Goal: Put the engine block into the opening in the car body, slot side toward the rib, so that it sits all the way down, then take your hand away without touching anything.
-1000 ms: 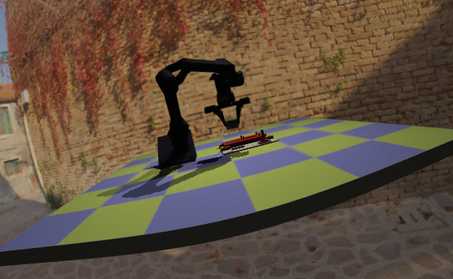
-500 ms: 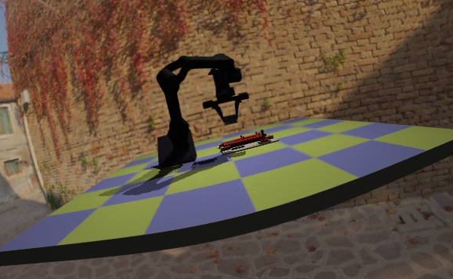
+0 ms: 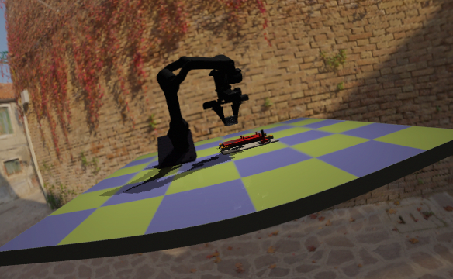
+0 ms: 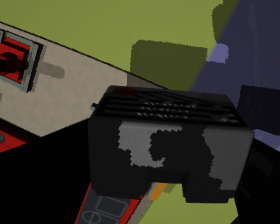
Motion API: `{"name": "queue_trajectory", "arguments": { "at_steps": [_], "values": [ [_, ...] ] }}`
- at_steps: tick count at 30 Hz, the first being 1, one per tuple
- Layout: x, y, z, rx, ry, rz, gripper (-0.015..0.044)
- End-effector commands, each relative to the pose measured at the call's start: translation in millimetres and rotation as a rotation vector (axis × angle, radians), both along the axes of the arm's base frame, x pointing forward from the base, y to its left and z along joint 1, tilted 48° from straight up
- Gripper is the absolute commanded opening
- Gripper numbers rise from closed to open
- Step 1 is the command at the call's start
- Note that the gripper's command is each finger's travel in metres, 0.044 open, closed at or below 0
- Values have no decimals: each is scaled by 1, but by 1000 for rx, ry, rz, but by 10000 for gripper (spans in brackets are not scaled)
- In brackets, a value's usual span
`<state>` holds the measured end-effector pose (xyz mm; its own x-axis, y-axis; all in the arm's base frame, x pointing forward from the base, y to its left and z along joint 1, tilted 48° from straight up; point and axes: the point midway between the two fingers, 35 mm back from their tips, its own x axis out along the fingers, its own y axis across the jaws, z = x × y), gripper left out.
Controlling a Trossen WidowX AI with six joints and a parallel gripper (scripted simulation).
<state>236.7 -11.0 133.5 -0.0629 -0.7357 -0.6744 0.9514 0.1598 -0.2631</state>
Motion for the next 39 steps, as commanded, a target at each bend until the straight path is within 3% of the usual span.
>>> {"name": "queue_trajectory", "arguments": {
  "at_steps": [1,39],
  "values": [
    [0,-1,0,9,111,105,0],
    [0,-5,-4,90,1081,992,0]
  ]
}}
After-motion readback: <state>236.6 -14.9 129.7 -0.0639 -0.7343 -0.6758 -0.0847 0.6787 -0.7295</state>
